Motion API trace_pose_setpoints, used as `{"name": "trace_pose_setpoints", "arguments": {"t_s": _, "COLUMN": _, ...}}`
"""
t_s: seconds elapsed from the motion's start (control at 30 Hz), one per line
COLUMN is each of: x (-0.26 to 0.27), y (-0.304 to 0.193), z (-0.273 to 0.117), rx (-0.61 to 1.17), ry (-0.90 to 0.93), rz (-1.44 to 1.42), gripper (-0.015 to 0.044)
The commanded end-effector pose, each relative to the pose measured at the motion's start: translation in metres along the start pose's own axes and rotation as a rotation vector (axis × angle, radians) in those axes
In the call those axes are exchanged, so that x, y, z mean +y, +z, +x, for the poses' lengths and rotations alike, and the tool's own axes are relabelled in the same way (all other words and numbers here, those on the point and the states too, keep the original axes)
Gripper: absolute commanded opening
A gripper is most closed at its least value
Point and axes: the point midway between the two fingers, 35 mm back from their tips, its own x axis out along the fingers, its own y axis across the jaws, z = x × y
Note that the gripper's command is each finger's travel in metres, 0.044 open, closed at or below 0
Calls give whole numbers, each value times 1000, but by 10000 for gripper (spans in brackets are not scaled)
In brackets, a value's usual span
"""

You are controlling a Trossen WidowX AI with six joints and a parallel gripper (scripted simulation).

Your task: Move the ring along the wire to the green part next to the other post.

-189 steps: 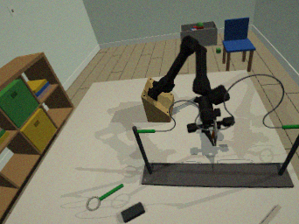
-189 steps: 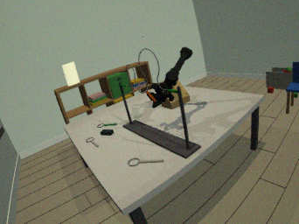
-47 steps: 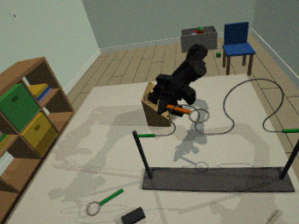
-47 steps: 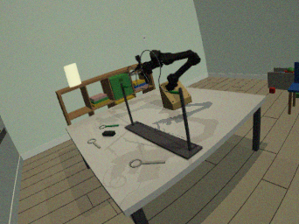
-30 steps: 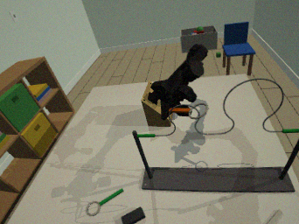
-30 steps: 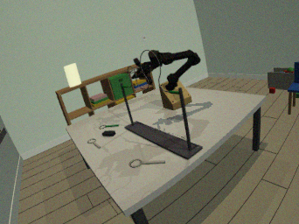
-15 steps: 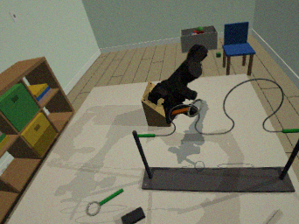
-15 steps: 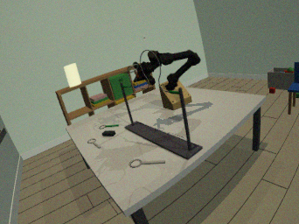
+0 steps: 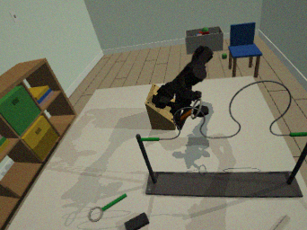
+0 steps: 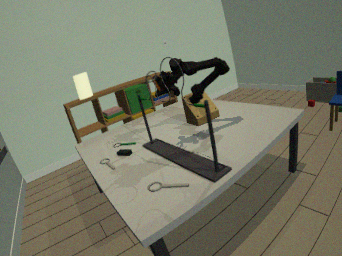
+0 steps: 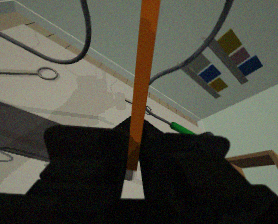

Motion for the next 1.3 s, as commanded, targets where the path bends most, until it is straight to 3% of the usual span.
{"name": "trace_pose_setpoints", "arguments": {"t_s": 0.0, "x": 7, "y": -1, "z": 1, "rx": -9, "ry": 53, "rz": 92, "gripper": -150}}
{"name": "trace_pose_setpoints", "arguments": {"t_s": 1.27, "x": 57, "y": 22, "z": -6, "rx": -101, "ry": 450, "rz": 797, "gripper": -150}}
